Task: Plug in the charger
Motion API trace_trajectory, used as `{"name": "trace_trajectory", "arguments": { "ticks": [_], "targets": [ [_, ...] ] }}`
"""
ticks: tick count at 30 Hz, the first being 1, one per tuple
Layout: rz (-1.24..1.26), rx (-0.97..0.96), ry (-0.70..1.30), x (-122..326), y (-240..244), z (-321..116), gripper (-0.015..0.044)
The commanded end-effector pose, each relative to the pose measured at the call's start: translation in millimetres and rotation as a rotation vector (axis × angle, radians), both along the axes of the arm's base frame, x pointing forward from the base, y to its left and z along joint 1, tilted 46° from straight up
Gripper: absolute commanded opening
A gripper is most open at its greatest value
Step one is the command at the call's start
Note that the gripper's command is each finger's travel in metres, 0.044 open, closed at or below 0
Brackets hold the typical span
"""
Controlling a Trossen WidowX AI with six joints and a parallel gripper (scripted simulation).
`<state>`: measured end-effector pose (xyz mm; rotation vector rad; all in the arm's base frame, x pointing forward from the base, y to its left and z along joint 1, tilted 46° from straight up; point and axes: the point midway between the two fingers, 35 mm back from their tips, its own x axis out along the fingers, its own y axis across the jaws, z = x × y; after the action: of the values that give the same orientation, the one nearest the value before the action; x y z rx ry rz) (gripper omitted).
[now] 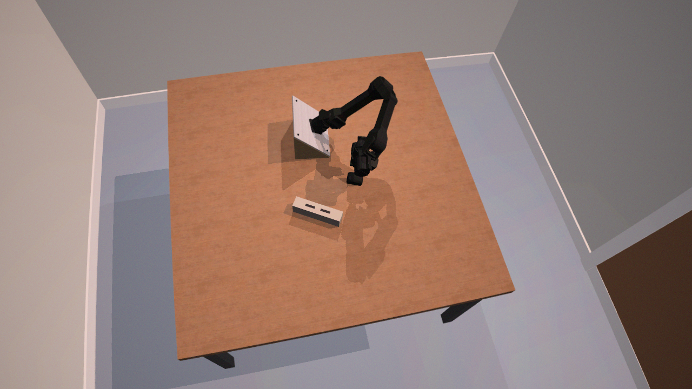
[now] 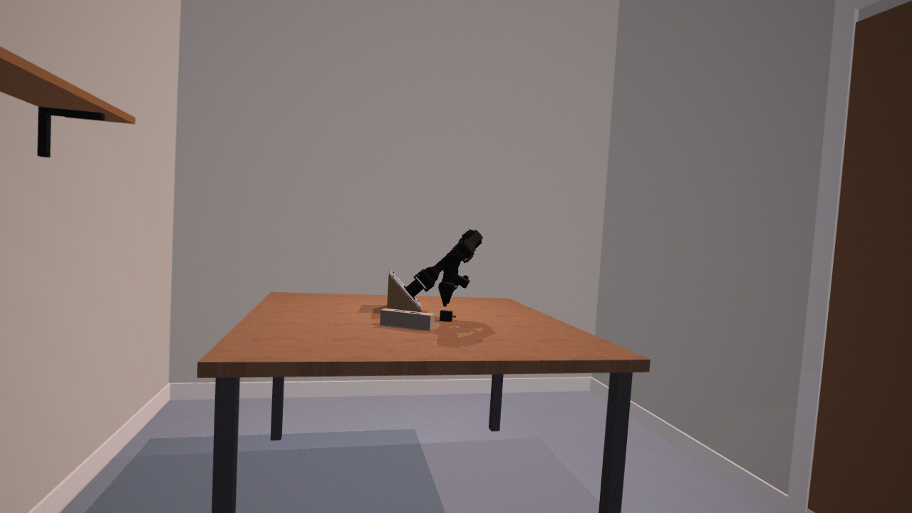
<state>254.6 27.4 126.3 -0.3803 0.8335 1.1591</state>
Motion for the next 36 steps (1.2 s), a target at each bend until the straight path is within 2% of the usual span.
{"name": "trace_trajectory", "arguments": {
  "ticks": [1,35,36],
  "targets": [
    [0.000,0.007,0.002,1,6,-5,0.0440],
    [0.000,0.009,0.001,10,40,-39,0.0440],
    [0.002,0.003,-0.001,10,37,-36,0.0414]
  ]
}}
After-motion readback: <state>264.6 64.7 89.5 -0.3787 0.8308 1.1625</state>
